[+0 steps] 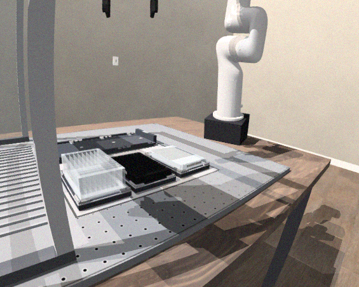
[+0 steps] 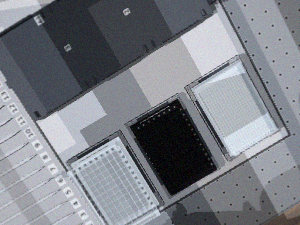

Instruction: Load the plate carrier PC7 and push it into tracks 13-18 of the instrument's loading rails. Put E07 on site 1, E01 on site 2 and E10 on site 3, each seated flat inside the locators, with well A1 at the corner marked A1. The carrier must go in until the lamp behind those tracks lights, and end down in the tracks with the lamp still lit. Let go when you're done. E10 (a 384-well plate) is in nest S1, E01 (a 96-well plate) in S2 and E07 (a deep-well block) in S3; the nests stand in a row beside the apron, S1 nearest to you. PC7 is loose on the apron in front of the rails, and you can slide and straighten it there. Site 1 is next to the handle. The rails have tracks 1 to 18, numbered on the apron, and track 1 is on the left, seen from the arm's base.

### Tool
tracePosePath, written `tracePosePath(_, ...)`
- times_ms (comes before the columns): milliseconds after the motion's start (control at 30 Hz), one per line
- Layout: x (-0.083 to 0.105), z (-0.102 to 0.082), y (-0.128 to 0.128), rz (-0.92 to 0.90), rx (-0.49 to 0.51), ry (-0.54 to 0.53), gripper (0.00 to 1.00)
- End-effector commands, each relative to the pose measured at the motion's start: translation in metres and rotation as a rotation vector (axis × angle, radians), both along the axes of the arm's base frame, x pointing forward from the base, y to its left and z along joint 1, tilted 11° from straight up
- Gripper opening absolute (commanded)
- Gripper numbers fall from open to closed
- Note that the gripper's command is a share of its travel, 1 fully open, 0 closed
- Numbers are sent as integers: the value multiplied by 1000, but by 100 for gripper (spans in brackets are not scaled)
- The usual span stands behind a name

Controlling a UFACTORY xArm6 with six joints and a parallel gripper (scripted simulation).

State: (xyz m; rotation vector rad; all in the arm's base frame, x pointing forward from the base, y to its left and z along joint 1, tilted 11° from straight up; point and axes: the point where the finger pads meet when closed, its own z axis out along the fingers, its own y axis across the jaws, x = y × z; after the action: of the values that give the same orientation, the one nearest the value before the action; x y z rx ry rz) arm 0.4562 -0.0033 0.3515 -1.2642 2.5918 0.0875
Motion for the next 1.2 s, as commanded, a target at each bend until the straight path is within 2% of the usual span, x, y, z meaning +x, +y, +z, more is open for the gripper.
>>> tracePosePath(0, 0, 2, 0, 0, 0, -4, 100)
tracePosePath(533, 0, 2, 0, 0, 0, -4, 100)
tracePosePath(900, -4, -47, 12, 91, -56, -11, 100)
tracePosePath(967, -4, -49, 12, 91, -56, -11, 100)
tracePosePath(1033, -6, -59, 15, 141, -84, -12, 100)
tracePosePath(1100, -6, -59, 15, 141, -84, -12, 100)
tracePosePath(1167, -8, -68, 17, 141, -84, -12, 100)
